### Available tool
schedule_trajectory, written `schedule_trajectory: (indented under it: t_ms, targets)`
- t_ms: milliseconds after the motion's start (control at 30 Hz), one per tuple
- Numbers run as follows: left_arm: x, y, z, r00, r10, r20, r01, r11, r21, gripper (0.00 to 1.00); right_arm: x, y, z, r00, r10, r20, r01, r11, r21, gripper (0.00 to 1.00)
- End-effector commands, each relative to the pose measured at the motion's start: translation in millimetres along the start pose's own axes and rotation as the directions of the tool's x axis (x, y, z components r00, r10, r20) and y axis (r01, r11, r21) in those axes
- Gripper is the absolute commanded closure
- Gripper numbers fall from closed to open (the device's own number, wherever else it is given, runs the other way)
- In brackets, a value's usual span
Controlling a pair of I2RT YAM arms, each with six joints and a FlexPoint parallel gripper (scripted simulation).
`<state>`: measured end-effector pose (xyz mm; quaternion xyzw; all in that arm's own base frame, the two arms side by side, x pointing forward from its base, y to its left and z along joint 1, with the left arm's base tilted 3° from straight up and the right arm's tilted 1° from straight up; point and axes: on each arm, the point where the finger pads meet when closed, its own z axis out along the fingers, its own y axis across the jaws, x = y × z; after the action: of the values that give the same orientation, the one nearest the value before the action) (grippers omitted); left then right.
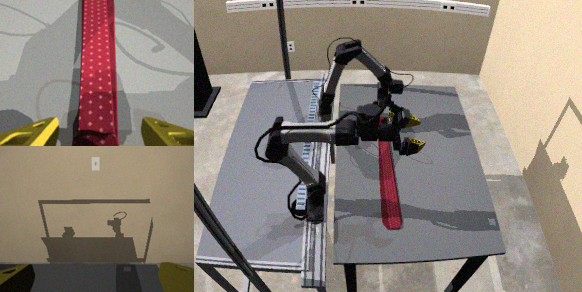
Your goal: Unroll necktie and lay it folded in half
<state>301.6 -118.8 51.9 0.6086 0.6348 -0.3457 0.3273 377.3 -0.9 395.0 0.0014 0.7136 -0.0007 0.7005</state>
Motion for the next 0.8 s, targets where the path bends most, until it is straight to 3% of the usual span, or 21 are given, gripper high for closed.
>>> schedule_trajectory:
  t_ms: [0,167,233,333,467,733,767]
  targets:
    - [-3,6,-10,0.978,0.008,-0.21,-0.011,1.0,-0.014,0.35,0,0,0,1.0,0.0,0.0,0.0,1.0,0.0,0.0]
    - [1,6,-18,0.852,0.002,-0.524,-0.011,1.0,-0.014,0.35,0,0,0,1.0,0.0,0.0,0.0,1.0,0.0,0.0]
    - [1,6,-18,0.852,0.002,-0.524,-0.011,1.0,-0.014,0.35,0,0,0,1.0,0.0,0.0,0.0,1.0,0.0,0.0]
    - [3,5,-23,0.721,0.0,-0.693,-0.013,1.0,-0.013,0.35,0,0,0,1.0,0.0,0.0,0.0,1.0,0.0,0.0]
    - [6,5,-29,0.56,0.008,-0.828,-0.024,1.0,-0.007,0.35,0,0,0,1.0,0.0,0.0,0.0,1.0,0.0,0.0]
    - [10,5,-36,0.212,-0.011,-0.977,-0.011,1.0,-0.014,0.35,0,0,0,1.0,0.0,0.0,0.0,1.0,0.0,0.0]
    - [10,5,-36,0.212,-0.011,-0.977,-0.011,1.0,-0.014,0.35,0,0,0,1.0,0.0,0.0,0.0,1.0,0.0,0.0]
